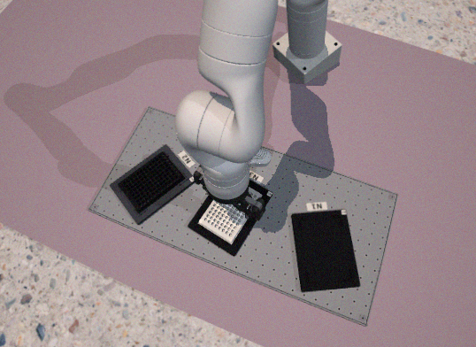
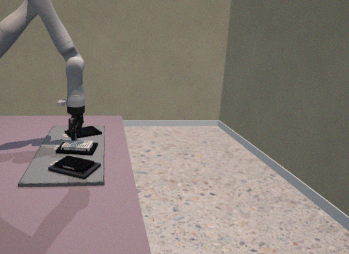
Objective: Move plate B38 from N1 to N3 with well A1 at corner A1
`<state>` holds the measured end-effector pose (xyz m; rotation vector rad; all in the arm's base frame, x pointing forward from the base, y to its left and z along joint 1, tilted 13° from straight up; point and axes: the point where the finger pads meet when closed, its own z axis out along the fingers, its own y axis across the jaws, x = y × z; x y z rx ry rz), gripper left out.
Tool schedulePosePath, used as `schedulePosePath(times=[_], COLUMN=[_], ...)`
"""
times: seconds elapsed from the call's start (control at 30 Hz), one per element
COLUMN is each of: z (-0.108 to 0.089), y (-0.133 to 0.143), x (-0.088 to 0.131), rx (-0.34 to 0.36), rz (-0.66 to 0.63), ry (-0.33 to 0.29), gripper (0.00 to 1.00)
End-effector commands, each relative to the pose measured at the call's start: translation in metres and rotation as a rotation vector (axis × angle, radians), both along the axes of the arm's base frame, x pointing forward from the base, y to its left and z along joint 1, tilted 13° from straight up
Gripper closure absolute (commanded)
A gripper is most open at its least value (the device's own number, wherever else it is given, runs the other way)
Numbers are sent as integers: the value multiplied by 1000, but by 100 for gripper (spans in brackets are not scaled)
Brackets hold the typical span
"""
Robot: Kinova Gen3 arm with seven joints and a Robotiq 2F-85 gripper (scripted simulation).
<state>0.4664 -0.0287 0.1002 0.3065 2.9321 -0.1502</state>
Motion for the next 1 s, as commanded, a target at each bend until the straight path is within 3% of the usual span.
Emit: schedulePosePath(times=[0.0,0.97], z=[8,10], y=[1,1], x=[2,0], rx=[-1,1], rz=[-2,1], ry=[-7,-6], gripper=[0,0])
